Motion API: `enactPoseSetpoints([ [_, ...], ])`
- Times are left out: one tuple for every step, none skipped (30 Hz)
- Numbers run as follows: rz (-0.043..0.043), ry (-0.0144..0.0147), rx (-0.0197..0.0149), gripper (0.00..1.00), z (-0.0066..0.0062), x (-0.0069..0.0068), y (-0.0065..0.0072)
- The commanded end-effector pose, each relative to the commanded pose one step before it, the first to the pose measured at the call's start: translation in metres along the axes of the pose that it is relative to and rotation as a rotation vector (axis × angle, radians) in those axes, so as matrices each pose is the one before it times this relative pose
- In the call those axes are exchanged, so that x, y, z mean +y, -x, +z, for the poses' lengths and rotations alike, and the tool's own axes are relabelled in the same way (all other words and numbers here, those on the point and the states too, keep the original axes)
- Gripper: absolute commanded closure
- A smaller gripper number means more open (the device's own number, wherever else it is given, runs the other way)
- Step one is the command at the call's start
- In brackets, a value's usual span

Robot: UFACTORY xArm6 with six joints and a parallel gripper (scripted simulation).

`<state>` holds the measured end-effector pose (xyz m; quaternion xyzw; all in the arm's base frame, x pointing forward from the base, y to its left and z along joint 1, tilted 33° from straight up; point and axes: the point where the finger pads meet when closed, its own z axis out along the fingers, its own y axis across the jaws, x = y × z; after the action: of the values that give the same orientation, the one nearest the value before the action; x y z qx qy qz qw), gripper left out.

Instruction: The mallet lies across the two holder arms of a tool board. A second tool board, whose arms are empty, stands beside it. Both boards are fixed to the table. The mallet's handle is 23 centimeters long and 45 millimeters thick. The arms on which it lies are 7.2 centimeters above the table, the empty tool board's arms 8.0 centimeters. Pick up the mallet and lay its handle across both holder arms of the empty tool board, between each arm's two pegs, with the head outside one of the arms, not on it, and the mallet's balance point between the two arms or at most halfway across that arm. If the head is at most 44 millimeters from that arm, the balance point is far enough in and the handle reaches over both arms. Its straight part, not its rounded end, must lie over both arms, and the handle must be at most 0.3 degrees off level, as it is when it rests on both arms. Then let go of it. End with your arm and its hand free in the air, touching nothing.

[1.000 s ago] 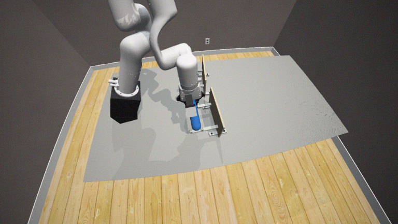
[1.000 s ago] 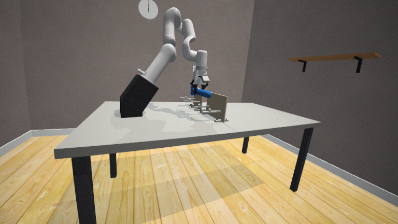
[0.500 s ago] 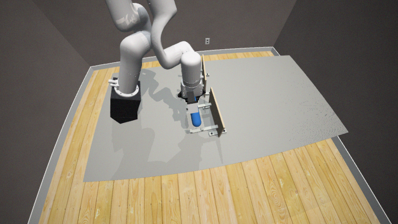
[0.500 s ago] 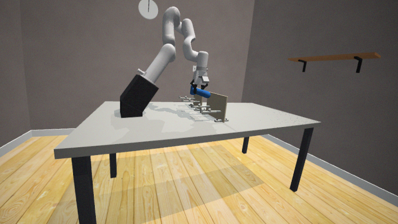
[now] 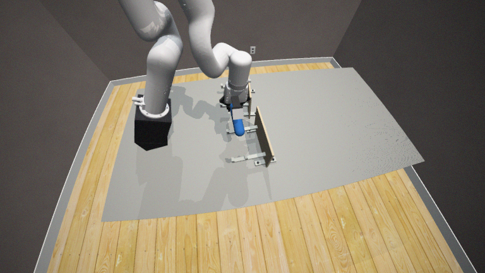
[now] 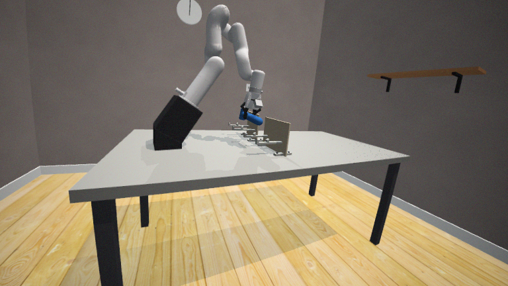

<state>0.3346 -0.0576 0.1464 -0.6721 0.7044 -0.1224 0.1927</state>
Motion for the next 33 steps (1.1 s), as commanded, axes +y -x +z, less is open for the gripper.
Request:
enactPoseSetpoints([
  [0.00955, 0.04386, 0.05516, 1.0, 0.00349, -0.00672, 0.03872],
  [-0.00041, 0.00109, 0.00318, 1.0, -0.00008, -0.0002, 0.00583],
  [-0.00043, 0.0006, 0.00355, 1.0, -0.00017, -0.00015, 0.00638],
  [-0.00042, -0.00002, 0.00367, 1.0, -0.00026, -0.00007, 0.00654],
  [-0.00039, -0.00067, 0.00363, 1.0, -0.00034, 0.00001, 0.00649],
  [-0.00035, -0.00129, 0.00353, 1.0, -0.00042, 0.00008, 0.00641],
  [-0.00031, -0.0019, 0.00342, 1.0, -0.0005, 0.00016, 0.00636],
  [-0.00026, -0.0025, 0.00329, 1.0, -0.00057, 0.00023, 0.00634],
  [-0.00021, -0.0031, 0.00313, 1.0, -0.00065, 0.0003, 0.00633],
  [-0.00016, -0.00369, 0.00294, 1.0, -0.00073, 0.00038, 0.00632],
  [-0.0001, -0.00426, 0.0027, 1.0, -0.00081, 0.00045, 0.0063],
  [-0.00003, -0.00482, 0.00244, 1.0, -0.00089, 0.00052, 0.00629],
  [0.0, 0.0, 0.0, 1.0, 0.0, 0.0, 0.0],
  [0.0, 0.0, 0.0, 1.0, 0.0, 0.0, 0.0],
  [0.00011, -0.00947, 0.00345, 1.0, -0.00169, 0.00105, 0.01068],
  [0.00033, -0.01055, 0.00236, 1.0, -0.00184, 0.0012, 0.01027],
  [0.00039, -0.00849, 0.00104, 1.0, -0.00147, 0.00099, 0.00744],
  [0.00032, -0.00584, 0.00035, 1.0, -0.00101, 0.00069, 0.0048],
  [0.00044, -0.00703, 0.00006, 1.0, -0.00121, 0.00084, 0.00551],
  [0.00059, -0.00818, -0.00037, 1.0, -0.00141, 0.00099, 0.0061],
  [0.00072, -0.00887, -0.00089, 1.0, -0.00153, 0.0011, 0.0063],
  [0.00083, -0.00923, -0.00144, 1.0, -0.0016, 0.00116, 0.00628],
  [0.00094, -0.00947, -0.00198, 1.0, -0.00165, 0.00122, 0.0062],
  [0.00106, -0.0097, -0.00253, 1.0, -0.00171, 0.00128, 0.00615],
  [0.00118, -0.00995, -0.00311, 1.0, -0.00177, 0.00134, 0.00612],
  [0.00119, -0.0093, -0.00336, 1.0, -0.00168, 0.00128, 0.00558],
  [0.00114, -0.00829, -0.00336, 1.0, -0.00151, 0.00116, 0.00488],
  [0.00104, -0.00721, -0.0032, 1.0, -0.00133, 0.00103, 0.00418],
  [0.00092, -0.0061, -0.00291, 1.0, -0.00113, 0.00089, 0.0035],
  [0.0, 0.0, 0.0, 1.0, 0.0, 0.0, 0.0],
  [0.0, 0.0, 0.0, 1.0, 0.0, 0.0, 0.0],
  [0.00079, -0.00499, -0.00252, 1.0, -0.00093, 0.00074, 0.00284],
  [0.00064, -0.00392, -0.00207, 1.0, -0.00074, 0.00059, 0.00222],
])
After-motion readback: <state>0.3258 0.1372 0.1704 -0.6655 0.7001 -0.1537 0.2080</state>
